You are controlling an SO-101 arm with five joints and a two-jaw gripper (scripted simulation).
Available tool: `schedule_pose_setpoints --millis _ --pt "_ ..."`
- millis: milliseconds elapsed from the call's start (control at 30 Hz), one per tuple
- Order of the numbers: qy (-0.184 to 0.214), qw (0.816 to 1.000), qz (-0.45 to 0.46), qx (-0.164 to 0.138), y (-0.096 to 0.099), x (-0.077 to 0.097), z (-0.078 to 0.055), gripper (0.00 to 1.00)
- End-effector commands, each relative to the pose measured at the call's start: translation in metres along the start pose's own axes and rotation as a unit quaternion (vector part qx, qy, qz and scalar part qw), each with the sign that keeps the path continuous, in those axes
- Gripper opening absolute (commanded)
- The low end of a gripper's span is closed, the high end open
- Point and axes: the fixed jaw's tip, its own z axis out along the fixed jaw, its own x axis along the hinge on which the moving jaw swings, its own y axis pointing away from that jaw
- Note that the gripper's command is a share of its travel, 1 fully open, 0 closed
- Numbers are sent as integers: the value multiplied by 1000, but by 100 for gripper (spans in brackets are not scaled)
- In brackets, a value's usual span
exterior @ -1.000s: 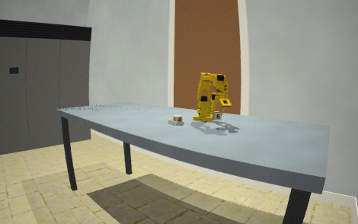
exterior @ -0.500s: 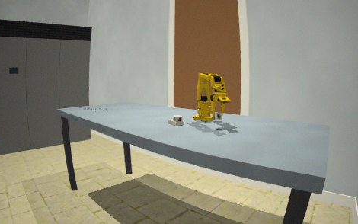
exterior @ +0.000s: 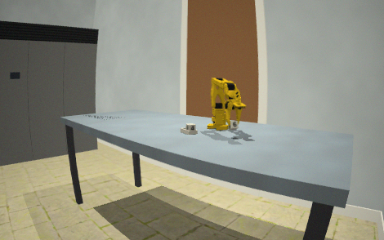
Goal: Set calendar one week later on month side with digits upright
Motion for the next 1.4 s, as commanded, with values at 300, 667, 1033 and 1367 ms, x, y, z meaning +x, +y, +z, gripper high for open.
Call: schedule_pose_setpoints --millis 300,667,1033,1367 --pt "-132 991 -2 -5 0 -15 -7 0" --pt "-217 976 -4 -7 -1 -15 -9 0" --pt "-228 974 -4 -8 -1 -15 -9 0" --pt "-256 967 -4 -8 -1 -18 -5 0"
